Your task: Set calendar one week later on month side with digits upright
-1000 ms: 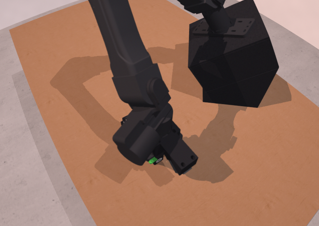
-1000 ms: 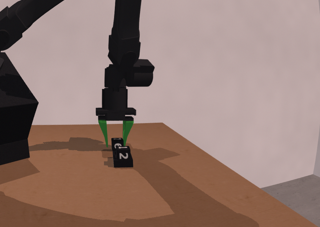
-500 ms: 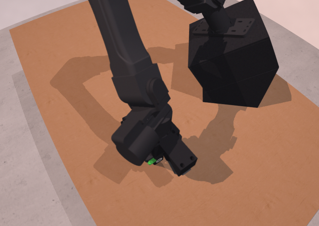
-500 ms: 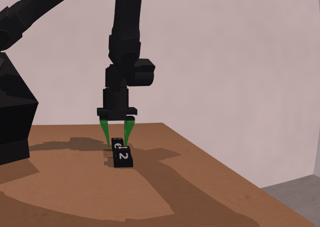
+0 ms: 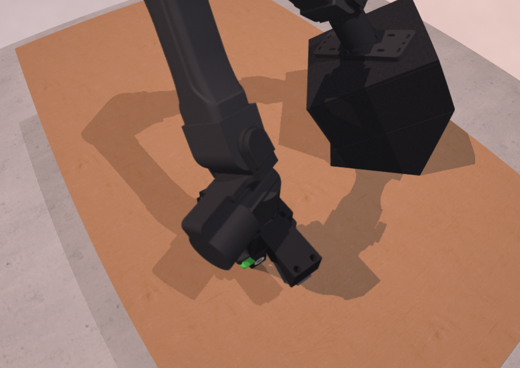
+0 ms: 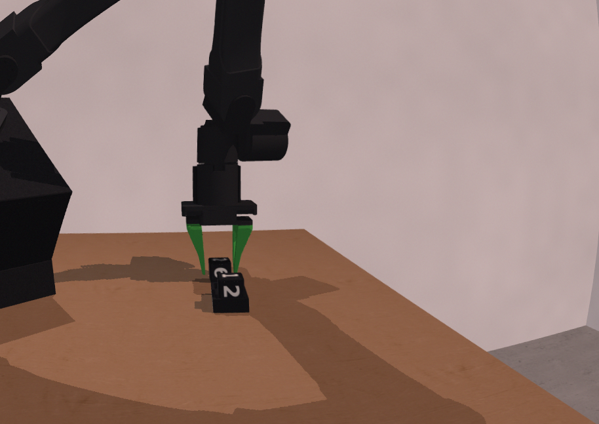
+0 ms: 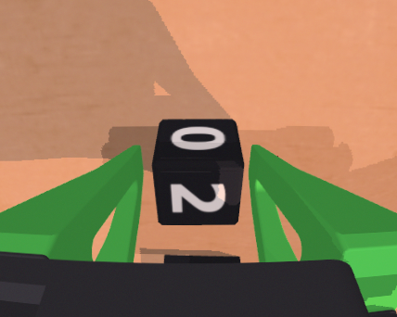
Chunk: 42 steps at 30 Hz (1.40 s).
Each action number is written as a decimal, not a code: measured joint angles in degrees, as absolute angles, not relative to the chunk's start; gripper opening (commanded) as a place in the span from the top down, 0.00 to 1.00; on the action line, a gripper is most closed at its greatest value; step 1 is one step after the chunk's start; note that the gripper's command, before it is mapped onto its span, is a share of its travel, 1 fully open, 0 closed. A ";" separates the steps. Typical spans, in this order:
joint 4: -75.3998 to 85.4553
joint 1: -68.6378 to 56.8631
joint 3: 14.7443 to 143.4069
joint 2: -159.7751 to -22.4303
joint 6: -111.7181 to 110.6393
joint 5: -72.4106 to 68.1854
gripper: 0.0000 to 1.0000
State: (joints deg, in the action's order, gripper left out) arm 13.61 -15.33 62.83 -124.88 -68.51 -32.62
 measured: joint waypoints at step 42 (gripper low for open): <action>13.58 -15.33 62.83 -124.88 -68.51 -32.62 0.74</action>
